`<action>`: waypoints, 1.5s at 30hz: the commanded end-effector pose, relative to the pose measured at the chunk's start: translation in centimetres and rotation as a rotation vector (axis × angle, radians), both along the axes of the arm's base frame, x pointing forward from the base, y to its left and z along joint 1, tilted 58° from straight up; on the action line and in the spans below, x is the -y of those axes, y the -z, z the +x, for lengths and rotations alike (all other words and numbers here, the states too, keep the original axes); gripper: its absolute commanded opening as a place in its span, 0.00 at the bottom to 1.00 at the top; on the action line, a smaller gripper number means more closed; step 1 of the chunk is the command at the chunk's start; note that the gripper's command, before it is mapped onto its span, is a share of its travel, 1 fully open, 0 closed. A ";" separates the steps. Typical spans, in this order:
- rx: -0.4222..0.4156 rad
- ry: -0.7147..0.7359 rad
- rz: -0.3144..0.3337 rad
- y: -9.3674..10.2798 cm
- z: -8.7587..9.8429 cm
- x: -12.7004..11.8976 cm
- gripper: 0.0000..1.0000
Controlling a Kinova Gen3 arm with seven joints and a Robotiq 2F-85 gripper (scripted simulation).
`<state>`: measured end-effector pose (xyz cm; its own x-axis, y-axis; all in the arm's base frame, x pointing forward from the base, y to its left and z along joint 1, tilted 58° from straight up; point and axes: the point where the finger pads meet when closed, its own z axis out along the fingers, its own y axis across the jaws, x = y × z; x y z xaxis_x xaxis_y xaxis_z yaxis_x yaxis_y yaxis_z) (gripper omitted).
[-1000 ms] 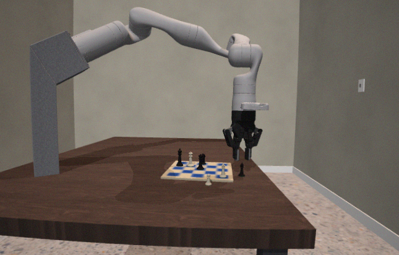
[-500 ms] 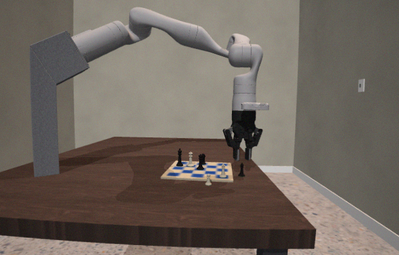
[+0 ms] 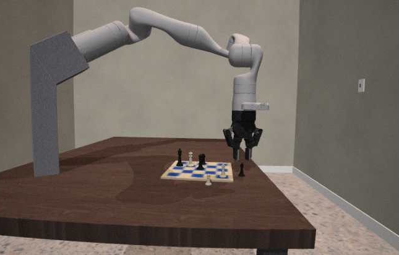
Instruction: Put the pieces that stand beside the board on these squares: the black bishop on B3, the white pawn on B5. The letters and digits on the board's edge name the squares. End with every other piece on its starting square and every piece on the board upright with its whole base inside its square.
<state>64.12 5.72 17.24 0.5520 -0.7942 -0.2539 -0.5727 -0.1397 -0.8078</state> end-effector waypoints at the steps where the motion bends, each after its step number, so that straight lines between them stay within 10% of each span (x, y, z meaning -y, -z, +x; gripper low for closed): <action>1: 0.001 0.002 0.000 -0.1 0.0 0.1 0.37; 45: 0.001 0.002 0.000 1.5 1.8 -1.6 0.37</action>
<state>65.79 7.11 16.12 0.5493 -0.7965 -0.2529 -0.5702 -0.1360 -0.8102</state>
